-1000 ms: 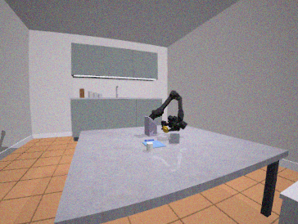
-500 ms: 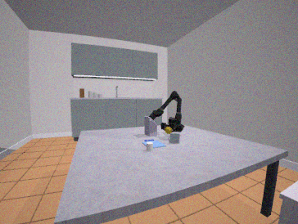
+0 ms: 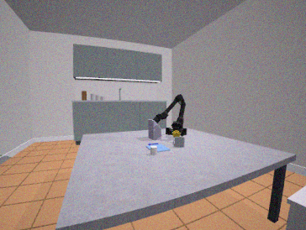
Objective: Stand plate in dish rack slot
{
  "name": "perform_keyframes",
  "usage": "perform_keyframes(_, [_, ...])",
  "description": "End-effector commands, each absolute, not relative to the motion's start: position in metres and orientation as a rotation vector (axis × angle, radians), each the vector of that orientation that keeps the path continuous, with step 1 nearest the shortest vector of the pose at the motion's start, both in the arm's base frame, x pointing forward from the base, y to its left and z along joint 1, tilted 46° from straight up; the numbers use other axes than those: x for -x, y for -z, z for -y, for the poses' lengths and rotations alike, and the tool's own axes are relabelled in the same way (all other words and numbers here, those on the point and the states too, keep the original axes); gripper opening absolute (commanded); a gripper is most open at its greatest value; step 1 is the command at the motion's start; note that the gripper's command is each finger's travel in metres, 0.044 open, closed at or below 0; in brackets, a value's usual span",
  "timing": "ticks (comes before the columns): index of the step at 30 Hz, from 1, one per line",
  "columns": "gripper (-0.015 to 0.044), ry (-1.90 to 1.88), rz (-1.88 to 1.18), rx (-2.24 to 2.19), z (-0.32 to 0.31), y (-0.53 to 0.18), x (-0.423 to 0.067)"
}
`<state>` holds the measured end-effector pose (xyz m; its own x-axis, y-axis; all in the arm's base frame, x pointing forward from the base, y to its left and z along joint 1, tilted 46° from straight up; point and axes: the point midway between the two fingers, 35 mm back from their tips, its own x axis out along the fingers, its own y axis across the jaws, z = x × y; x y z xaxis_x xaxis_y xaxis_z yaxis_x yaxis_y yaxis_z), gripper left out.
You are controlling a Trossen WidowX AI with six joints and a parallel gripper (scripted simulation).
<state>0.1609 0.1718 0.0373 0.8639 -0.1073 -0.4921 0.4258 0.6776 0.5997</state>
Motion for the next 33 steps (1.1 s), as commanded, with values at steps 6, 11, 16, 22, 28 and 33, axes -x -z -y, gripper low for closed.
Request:
perform_keyframes(6, [0.0000, 0.253, -0.399, -0.791, -0.175, -0.041, -0.156])
perform_keyframes(11, [0.0000, 0.253, -0.400, -0.790, -0.175, -0.041, -0.158])
perform_keyframes(16, [0.0000, 0.255, -0.404, -0.787, -0.174, -0.038, -0.168])
perform_keyframes(22, [0.0000, 0.255, -0.404, -0.789, -0.173, -0.036, -0.175])
perform_keyframes(28, [0.0000, 0.255, -0.402, -0.793, -0.173, -0.034, -0.182])
perform_keyframes(33, [0.0000, 0.256, -0.402, -0.798, -0.172, -0.032, -0.189])
